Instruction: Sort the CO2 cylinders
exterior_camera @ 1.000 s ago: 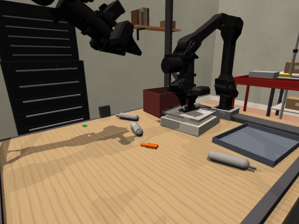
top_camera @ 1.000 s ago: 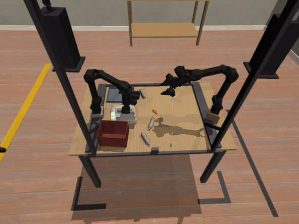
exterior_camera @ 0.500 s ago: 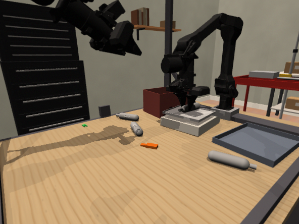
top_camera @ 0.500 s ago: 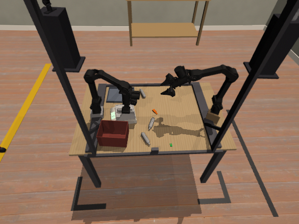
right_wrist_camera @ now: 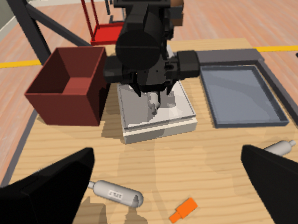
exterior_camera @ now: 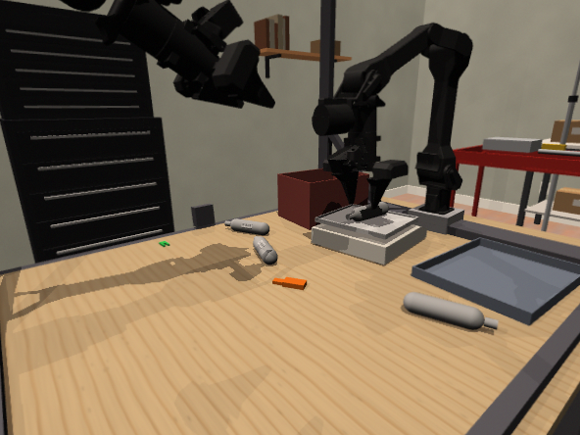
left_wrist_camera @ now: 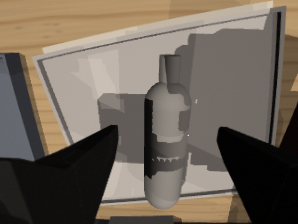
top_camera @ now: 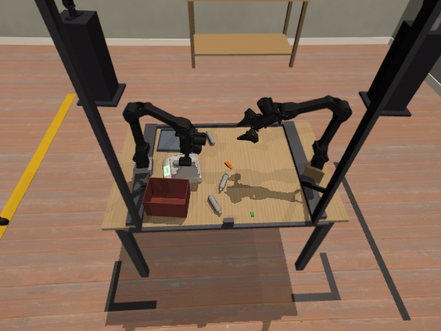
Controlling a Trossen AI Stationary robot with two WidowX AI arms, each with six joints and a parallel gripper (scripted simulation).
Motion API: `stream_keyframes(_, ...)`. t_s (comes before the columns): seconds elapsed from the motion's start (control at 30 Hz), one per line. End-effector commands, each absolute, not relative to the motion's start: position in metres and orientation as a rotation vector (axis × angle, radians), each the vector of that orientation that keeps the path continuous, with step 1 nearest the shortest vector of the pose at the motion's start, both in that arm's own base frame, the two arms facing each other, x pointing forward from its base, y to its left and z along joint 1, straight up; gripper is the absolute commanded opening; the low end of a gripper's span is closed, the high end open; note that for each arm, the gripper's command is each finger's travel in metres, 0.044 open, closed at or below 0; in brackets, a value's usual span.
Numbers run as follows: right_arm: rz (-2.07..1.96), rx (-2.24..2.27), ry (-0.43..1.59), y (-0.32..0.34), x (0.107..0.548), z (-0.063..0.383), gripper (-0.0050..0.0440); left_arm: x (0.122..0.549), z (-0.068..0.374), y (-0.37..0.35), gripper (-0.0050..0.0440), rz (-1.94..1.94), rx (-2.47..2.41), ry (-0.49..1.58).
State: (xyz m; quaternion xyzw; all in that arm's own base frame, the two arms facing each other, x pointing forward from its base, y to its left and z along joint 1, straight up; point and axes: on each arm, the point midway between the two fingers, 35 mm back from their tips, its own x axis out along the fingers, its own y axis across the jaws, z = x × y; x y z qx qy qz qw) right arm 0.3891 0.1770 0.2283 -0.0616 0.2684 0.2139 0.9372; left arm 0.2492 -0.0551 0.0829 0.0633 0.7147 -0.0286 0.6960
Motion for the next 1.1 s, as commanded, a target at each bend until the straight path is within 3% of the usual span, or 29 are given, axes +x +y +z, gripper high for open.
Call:
stream_keyframes(0.0,0.438,-0.120,0.525,0.177,0.389,0.238,0.0440,0.256,0.122,-0.060,0.0387,-0.072,0.127,1.537)
stream_keyframes(0.1,0.438,-0.120,0.525,0.177,0.389,0.238,0.0440,0.256,0.139,-0.060,0.0440,-0.073,0.127,1.537)
stream_keyframes(0.43,0.441,-0.120,0.525,0.187,0.405,0.244,0.0440,0.236,0.131,-0.059,0.0440,-0.110,0.149,1.519)
stream_keyframes(1.07,0.460,-0.124,0.517,0.250,0.508,0.259,0.0440,0.124,0.115,-0.055,0.0440,-0.315,0.236,1.254)
